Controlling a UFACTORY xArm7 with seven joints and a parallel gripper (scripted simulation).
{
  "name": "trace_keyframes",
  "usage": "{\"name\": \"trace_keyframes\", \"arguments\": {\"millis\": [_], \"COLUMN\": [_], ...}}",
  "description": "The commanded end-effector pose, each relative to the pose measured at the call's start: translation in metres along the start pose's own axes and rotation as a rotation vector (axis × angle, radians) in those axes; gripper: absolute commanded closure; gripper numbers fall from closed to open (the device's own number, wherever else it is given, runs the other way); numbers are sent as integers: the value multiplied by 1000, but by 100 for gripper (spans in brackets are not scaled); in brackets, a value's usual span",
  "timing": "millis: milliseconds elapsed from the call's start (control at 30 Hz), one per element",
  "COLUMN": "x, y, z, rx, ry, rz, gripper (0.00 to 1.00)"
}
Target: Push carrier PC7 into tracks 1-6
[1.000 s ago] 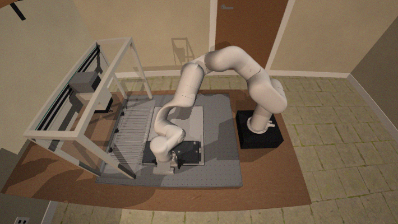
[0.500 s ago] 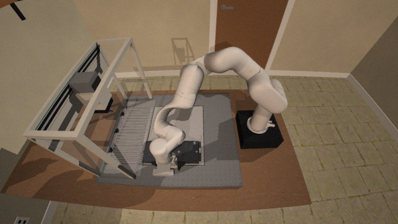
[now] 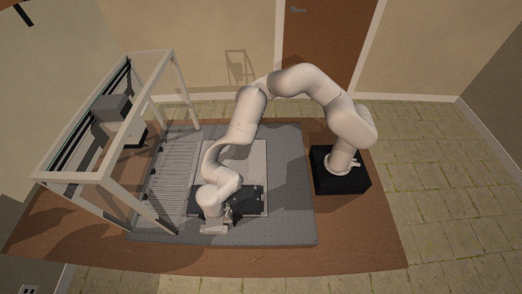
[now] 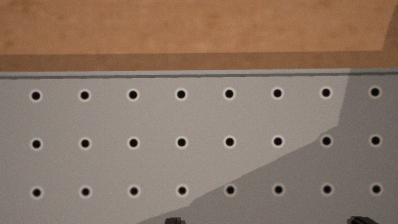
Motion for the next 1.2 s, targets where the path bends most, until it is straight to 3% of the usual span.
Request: {"name": "trace_keyframes", "arguments": {"millis": [0,1167], "x": [1,-3], "y": [2,2], "z": [-4,-24], "rx": [3,3], "ry": [0,0], "rz": [4,4], "gripper": [0,0]}}
Point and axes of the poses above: the point where the finger pads meet when closed, its own y axis back along the fingers, its own x axis across the jaws, z = x × y, the point moved 4 cm from there along y, back along the fingers, and after that the axes turned 11 degrees about -y, right-handed, at the moved point
